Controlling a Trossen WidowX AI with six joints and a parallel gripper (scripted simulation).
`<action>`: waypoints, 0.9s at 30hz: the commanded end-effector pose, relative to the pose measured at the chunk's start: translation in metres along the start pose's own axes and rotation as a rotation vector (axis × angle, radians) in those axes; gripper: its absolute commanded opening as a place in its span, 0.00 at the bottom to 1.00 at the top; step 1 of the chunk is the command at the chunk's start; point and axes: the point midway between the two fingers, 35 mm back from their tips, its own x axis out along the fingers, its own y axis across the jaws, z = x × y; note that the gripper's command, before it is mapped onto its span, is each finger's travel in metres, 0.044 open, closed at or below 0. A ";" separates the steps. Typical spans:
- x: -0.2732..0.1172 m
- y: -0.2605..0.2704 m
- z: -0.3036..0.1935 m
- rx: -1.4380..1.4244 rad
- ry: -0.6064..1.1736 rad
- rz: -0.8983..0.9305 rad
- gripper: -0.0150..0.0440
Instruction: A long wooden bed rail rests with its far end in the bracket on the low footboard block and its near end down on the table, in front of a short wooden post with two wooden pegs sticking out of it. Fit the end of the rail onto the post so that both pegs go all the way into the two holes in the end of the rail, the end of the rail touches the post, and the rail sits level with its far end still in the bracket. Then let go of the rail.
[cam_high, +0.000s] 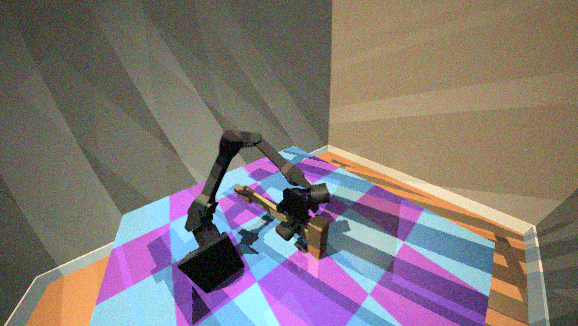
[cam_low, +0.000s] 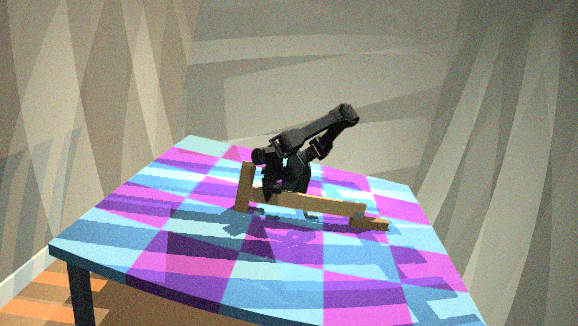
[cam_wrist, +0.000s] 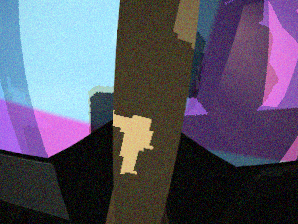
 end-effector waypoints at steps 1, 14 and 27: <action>-0.003 -0.001 -0.004 -0.001 0.008 -0.007 0.25; 0.000 0.000 -0.004 0.000 0.000 0.000 0.30; 0.000 0.000 -0.004 0.000 0.000 0.000 0.88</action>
